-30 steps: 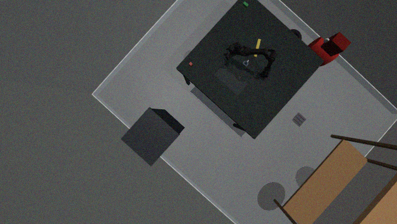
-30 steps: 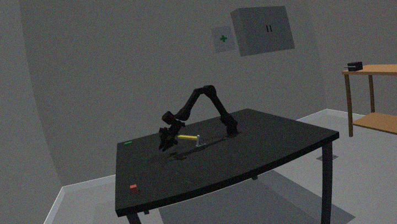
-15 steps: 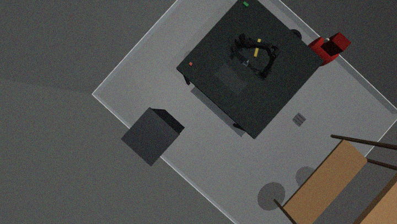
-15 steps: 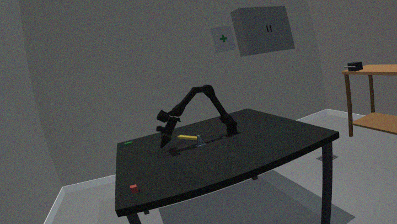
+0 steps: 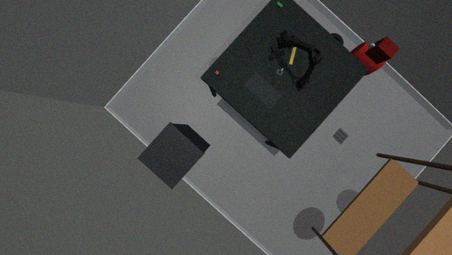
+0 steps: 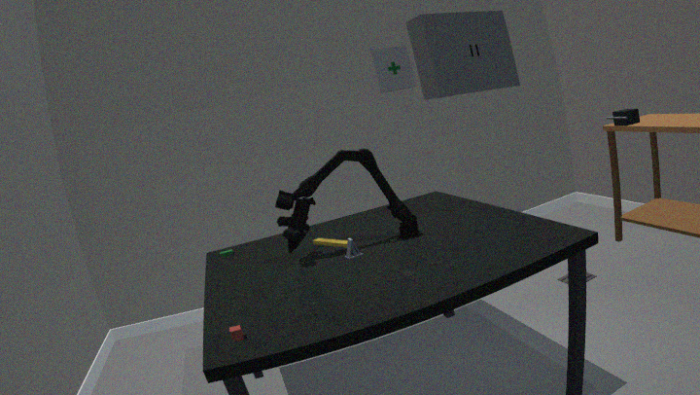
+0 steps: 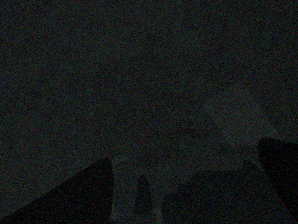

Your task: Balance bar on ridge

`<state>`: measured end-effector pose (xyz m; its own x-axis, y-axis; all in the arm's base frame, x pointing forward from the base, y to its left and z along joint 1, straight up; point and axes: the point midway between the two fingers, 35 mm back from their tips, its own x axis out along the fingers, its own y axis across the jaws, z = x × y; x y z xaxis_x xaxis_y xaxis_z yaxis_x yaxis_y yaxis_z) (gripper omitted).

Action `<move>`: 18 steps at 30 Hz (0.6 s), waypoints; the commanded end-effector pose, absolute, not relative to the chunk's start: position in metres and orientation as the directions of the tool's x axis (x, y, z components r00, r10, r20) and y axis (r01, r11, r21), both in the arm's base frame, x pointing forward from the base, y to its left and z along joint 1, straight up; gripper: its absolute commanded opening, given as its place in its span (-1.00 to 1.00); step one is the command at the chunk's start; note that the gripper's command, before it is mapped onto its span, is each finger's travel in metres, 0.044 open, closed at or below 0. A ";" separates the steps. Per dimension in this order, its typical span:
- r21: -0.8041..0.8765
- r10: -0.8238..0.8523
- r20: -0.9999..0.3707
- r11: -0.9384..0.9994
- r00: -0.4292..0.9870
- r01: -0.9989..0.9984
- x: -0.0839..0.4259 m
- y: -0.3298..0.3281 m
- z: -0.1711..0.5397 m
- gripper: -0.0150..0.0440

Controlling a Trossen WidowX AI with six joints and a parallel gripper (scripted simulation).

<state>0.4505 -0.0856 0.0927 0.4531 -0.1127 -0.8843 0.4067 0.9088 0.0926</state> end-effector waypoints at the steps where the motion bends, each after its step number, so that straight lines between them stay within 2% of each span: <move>1: 0.097 -0.121 -0.910 0.868 0.397 0.487 0.435 -0.110 0.096 0.58; 18: 0.059 -0.093 -0.983 0.644 0.155 0.763 0.351 -0.189 0.107 0.58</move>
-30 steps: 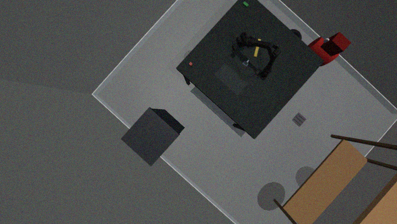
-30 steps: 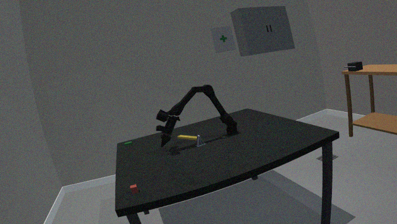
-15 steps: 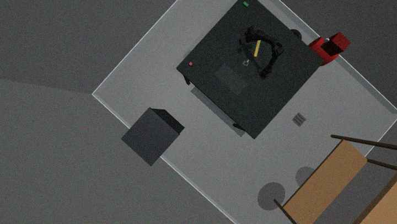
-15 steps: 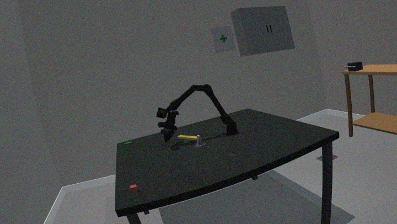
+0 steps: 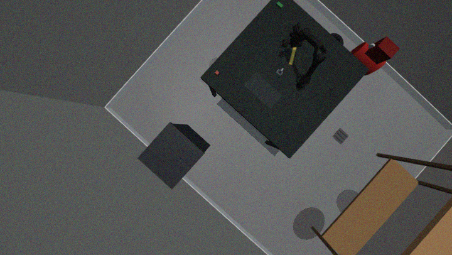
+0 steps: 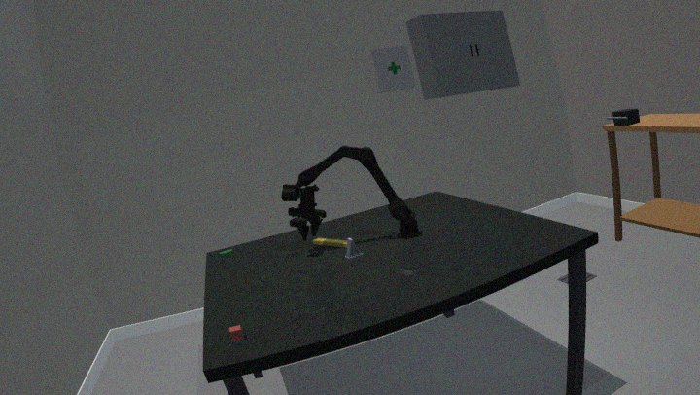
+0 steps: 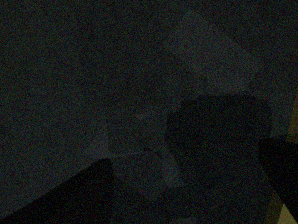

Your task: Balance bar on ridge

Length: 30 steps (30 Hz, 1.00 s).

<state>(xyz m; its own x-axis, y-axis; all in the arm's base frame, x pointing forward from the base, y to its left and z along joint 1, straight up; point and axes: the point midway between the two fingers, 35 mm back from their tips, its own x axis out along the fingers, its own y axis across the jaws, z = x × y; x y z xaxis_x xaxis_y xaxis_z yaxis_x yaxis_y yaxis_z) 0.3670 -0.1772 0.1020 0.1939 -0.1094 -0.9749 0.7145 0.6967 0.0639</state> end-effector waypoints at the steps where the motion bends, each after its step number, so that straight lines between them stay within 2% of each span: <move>1: 0.056 -0.088 -0.986 0.628 0.142 0.776 0.345 -0.193 0.108 0.58; 11: 0.014 -0.019 -0.999 0.468 0.026 0.884 0.292 -0.220 0.120 0.58; 30: 0.013 -0.018 -1.000 0.465 0.024 0.885 0.292 -0.221 0.076 0.58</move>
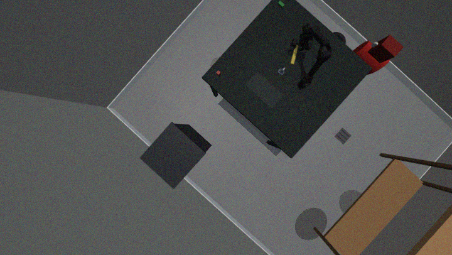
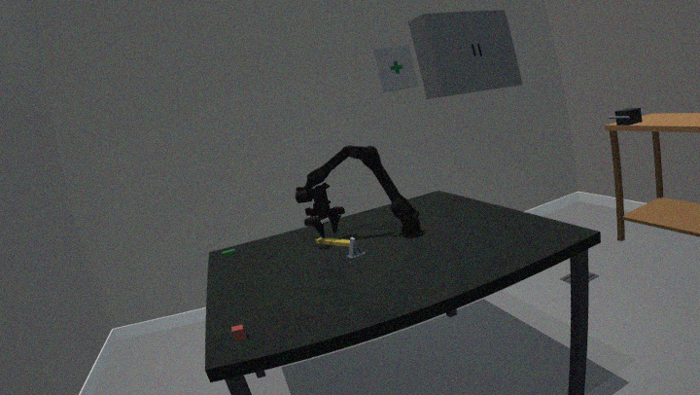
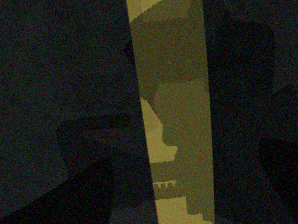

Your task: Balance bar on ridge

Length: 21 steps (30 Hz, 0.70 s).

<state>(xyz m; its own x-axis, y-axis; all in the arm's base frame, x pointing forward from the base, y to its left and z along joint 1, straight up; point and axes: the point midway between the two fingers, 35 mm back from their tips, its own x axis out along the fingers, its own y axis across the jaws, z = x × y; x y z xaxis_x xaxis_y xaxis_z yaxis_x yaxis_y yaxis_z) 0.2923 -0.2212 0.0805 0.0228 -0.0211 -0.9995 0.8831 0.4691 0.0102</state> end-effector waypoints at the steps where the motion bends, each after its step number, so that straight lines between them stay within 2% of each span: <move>1: 0.013 -0.018 -1.000 0.465 0.024 0.885 0.292 -0.221 0.075 0.58; 21: 0.013 -0.018 -1.000 0.465 0.024 0.885 0.293 -0.221 0.050 0.58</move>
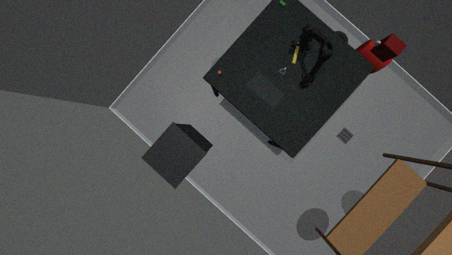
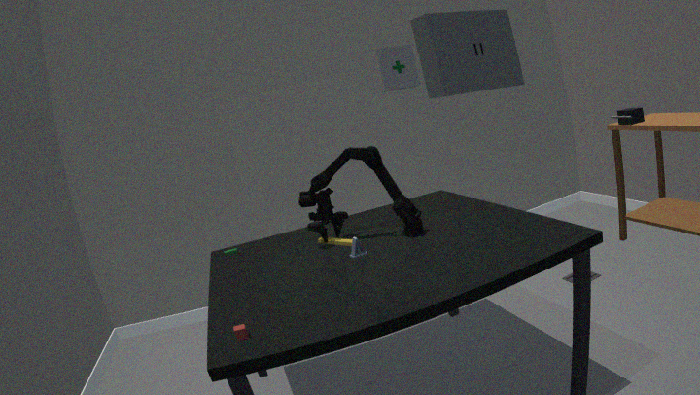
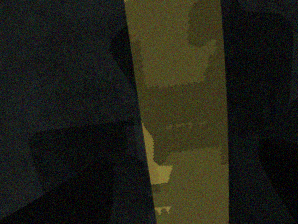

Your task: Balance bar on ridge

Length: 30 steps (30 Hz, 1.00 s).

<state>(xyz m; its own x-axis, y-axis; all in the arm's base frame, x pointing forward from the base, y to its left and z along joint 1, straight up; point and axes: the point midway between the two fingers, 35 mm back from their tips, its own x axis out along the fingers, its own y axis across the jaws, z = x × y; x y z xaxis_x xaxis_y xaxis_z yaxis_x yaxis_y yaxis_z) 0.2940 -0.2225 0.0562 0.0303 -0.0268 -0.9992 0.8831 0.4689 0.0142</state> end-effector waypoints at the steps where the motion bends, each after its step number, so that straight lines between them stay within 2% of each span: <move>1: 0.013 -0.018 -1.000 0.465 0.024 0.885 0.293 -0.221 0.050 0.58; 16: 0.013 -0.018 -1.000 0.465 0.024 0.885 0.293 -0.221 0.050 0.58; 23: 0.010 -0.021 -1.000 0.469 0.023 0.883 0.293 -0.222 0.051 -0.05; 30: 0.010 -0.021 -1.000 0.469 0.023 0.883 0.293 -0.222 0.051 -0.20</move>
